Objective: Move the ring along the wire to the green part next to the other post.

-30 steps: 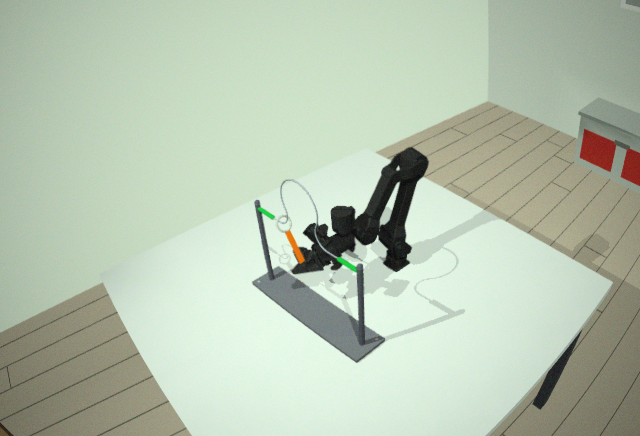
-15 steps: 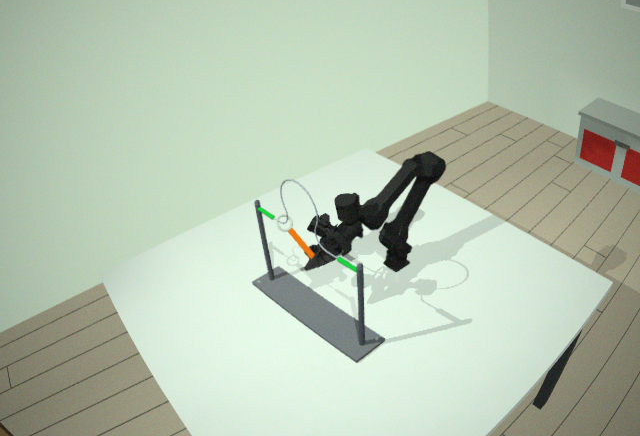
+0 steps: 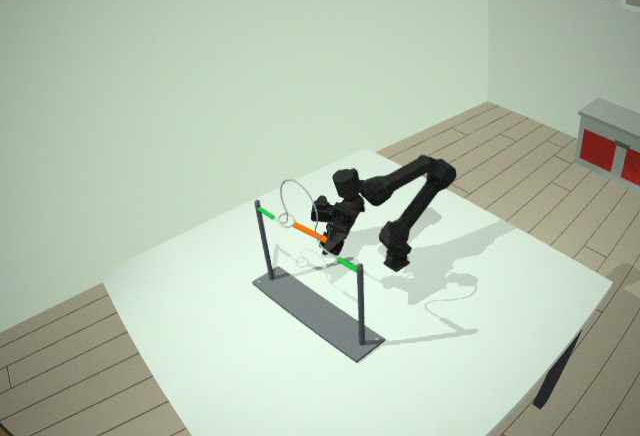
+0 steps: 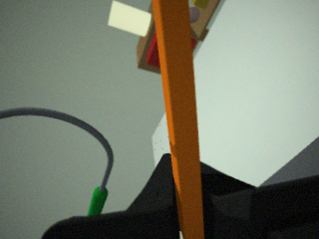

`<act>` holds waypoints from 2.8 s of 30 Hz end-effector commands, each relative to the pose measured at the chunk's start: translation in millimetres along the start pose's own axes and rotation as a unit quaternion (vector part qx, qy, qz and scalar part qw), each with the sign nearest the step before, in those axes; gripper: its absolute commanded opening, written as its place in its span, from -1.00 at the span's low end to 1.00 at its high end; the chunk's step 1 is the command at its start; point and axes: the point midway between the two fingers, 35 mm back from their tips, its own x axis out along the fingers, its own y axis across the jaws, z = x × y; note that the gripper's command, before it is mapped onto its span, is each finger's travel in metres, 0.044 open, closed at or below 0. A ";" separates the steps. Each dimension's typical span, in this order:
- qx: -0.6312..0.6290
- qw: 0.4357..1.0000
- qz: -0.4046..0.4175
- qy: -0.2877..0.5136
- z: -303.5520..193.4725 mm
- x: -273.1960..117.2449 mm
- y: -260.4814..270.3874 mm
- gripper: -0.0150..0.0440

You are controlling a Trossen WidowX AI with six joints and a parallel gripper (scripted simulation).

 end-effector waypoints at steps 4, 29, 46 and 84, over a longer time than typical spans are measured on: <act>0.086 0.994 0.038 0.047 1.4 -14.0 29.7 -1.00; 0.309 0.939 0.142 0.052 34.8 -29.6 102.3 -1.00; 0.320 0.935 0.143 0.054 48.3 -35.7 115.6 -1.00; 0.097 0.994 0.019 0.054 40.4 -32.1 97.9 -1.00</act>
